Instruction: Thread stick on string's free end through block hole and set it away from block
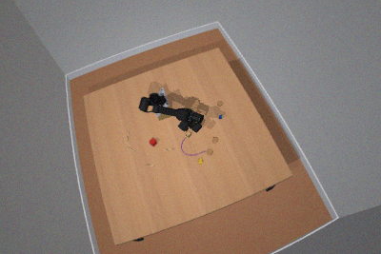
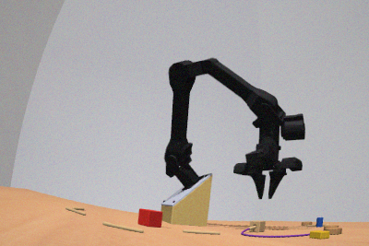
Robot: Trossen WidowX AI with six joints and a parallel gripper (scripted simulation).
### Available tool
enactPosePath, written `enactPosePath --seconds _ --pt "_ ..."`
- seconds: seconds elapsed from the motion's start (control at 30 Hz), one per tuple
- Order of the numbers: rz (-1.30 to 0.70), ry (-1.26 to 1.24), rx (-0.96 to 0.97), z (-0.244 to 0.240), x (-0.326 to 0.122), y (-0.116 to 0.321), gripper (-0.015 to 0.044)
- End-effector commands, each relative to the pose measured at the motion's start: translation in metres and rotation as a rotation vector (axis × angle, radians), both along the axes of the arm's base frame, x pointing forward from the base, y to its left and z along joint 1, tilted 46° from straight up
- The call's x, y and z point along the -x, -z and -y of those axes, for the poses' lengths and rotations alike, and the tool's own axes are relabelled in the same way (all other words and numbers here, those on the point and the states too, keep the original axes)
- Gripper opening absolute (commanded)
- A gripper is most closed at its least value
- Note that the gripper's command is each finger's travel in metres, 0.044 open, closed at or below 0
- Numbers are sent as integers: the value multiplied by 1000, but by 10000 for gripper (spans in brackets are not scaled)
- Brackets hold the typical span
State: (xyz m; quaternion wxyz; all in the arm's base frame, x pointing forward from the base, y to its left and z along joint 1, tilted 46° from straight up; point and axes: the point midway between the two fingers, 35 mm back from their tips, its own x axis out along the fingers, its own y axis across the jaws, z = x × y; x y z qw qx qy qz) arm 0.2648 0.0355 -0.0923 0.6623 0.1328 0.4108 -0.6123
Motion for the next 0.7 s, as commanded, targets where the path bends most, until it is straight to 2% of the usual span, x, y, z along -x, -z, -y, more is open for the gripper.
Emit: enactPosePath --seconds 0.0,0.67 --pt "9 14 -1 0 1 2 124" --pt "9 14 -3 22 1 25 124"
